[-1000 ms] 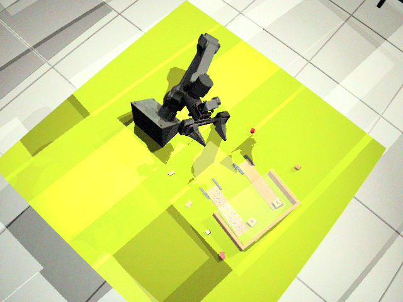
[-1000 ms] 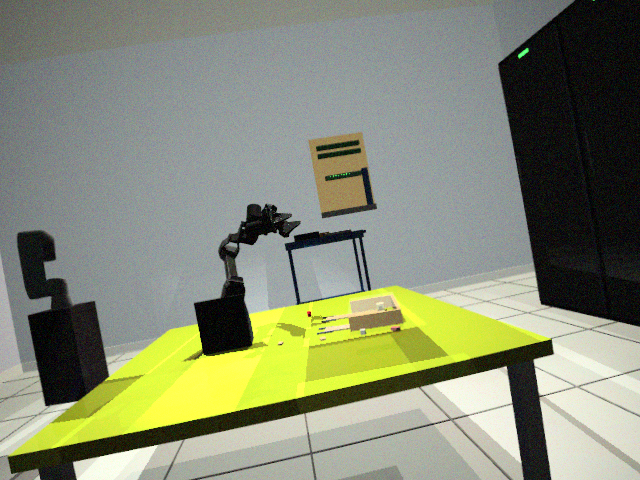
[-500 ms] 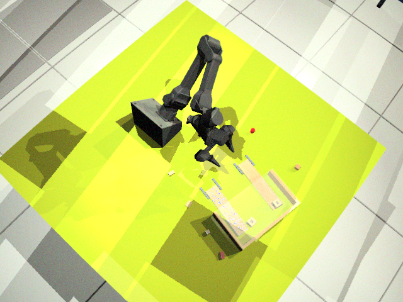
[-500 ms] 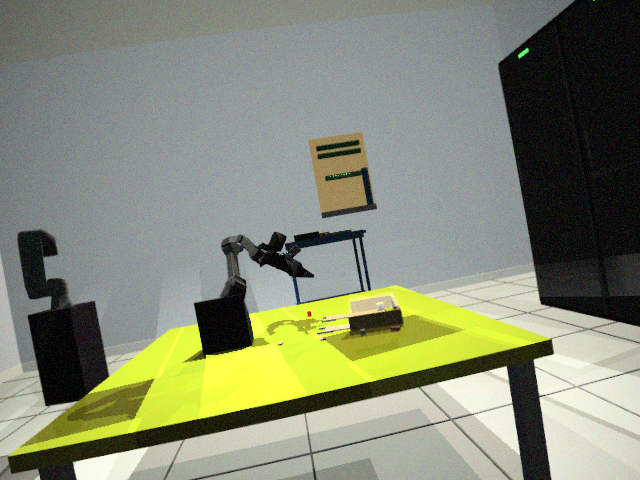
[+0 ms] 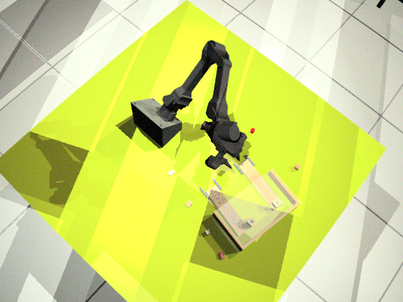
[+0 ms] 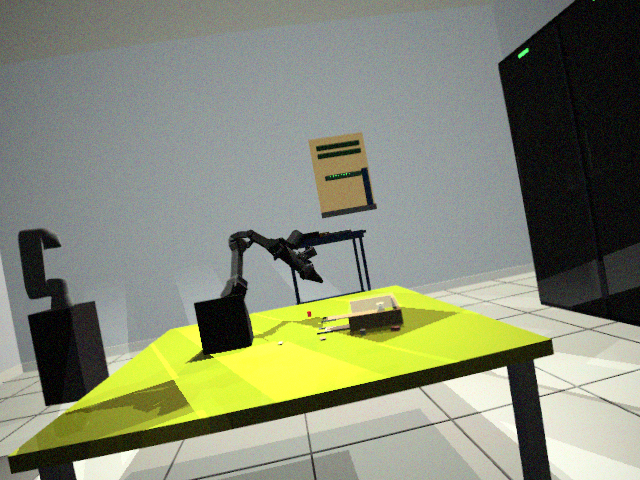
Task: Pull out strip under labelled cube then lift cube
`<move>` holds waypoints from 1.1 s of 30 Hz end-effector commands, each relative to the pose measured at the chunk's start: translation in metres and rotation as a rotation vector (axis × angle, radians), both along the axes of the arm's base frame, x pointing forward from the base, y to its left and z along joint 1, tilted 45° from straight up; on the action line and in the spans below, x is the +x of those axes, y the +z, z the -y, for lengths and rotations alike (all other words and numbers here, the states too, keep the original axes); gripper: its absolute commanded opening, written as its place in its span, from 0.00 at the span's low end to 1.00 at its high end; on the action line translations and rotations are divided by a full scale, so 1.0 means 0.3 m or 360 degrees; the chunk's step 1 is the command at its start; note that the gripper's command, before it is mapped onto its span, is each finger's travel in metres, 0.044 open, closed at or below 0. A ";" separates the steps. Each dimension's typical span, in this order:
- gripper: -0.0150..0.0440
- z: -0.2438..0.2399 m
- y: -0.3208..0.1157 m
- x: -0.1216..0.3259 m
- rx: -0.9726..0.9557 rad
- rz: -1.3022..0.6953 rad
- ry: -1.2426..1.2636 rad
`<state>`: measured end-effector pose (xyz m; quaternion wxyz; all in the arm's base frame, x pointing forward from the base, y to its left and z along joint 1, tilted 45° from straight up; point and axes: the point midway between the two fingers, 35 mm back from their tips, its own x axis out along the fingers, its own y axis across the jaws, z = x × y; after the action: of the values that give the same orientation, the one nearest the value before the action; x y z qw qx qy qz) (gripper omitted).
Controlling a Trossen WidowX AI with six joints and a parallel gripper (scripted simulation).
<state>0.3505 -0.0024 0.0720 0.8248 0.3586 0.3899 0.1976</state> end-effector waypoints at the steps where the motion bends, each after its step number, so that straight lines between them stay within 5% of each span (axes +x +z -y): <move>1: 0.44 -0.080 -0.010 0.061 0.0018 -0.0200 0.0137; 6: 0.25 -0.207 -0.009 0.115 0.0008 -0.0462 0.0332; 16: 0.25 -0.465 0.015 0.116 -0.0068 -0.0982 0.0674; 33: 0.25 -0.488 -0.021 0.091 -0.0071 -0.0992 0.0679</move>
<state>0.3790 0.1403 0.0708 0.6159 0.2950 0.6902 0.2394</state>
